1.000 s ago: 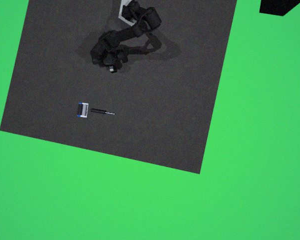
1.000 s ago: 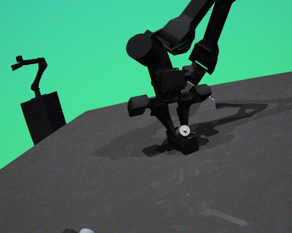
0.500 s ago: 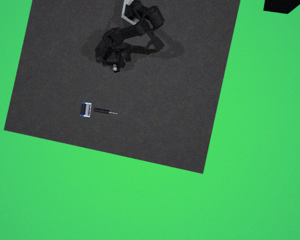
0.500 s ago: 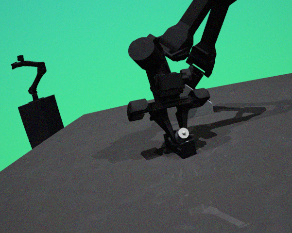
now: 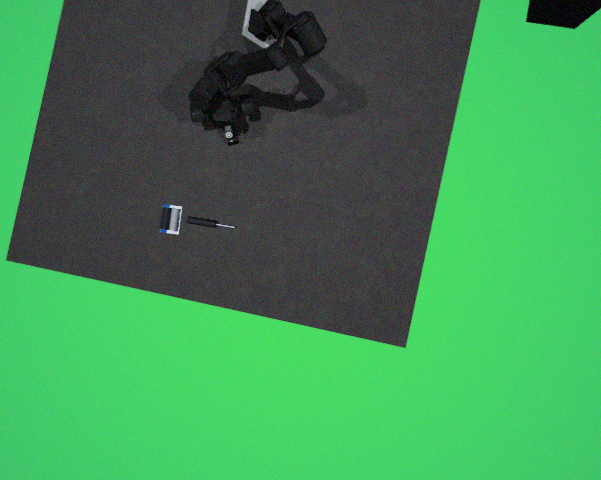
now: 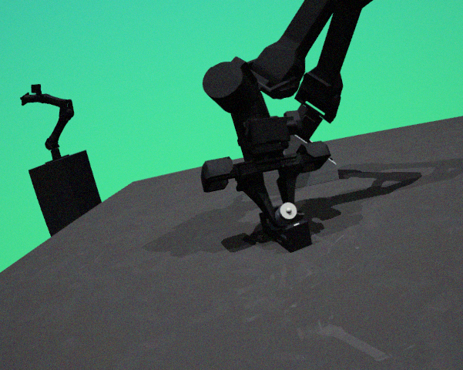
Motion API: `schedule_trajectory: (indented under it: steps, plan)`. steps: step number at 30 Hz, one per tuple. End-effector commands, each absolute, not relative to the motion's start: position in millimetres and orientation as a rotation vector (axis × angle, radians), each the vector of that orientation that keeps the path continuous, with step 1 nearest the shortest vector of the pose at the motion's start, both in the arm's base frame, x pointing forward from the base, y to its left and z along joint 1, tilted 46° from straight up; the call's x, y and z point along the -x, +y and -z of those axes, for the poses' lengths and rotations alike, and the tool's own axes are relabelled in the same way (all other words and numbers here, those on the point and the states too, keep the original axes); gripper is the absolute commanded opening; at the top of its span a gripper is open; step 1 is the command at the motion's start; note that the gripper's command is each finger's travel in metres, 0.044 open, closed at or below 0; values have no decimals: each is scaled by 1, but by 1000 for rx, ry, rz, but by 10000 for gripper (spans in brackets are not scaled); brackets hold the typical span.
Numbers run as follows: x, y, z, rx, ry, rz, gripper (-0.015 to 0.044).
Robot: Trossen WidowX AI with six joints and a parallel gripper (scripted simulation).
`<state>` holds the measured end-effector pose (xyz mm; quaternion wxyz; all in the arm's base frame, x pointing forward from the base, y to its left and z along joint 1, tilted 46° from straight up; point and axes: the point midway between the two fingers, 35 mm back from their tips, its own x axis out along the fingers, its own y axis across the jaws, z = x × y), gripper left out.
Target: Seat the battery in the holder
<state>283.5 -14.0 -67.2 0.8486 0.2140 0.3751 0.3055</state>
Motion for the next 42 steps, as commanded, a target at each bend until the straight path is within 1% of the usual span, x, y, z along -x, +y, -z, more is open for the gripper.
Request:
schedule_trajectory:
  steps: [1,14,42]
  plan:
    - [-277,-13,70,-454,798,-641,76]
    - [-268,-15,73,-449,802,-631,76]
    - [-281,-12,81,-380,974,-669,76]
